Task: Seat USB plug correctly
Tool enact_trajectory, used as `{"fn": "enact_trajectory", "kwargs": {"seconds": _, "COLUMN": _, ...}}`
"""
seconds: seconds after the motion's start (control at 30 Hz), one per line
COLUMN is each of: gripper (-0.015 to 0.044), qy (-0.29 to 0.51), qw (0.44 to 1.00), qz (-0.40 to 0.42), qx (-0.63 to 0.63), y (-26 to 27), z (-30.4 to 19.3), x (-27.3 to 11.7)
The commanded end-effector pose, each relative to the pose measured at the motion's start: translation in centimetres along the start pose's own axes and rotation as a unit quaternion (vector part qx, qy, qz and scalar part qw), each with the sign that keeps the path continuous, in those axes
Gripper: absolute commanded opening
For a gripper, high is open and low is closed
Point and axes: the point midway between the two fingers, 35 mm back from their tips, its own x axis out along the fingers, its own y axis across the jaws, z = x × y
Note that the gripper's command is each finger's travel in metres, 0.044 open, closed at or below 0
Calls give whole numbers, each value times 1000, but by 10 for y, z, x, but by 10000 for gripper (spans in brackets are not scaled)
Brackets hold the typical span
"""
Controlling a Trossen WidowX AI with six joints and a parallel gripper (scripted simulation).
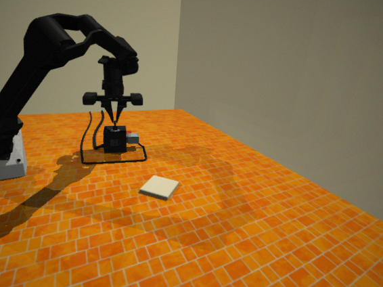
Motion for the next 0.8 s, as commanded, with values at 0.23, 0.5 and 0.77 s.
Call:
{"fn": "enact_trajectory", "kwargs": {"seconds": 0.23, "gripper": 95, "qy": 0, "qw": 1000, "qz": 0, "qx": 0, "y": 0, "z": 0, "x": 0}}
{"fn": "enact_trajectory", "kwargs": {"seconds": 0.5, "gripper": 95, "qy": 0, "qw": 1000, "qz": 0, "qx": 0, "y": 0, "z": 0, "x": 0}}
{"fn": "enact_trajectory", "kwargs": {"seconds": 0.77, "gripper": 95, "qy": 0, "qw": 1000, "qz": 0, "qx": 0, "y": 0, "z": 1, "x": -5}}
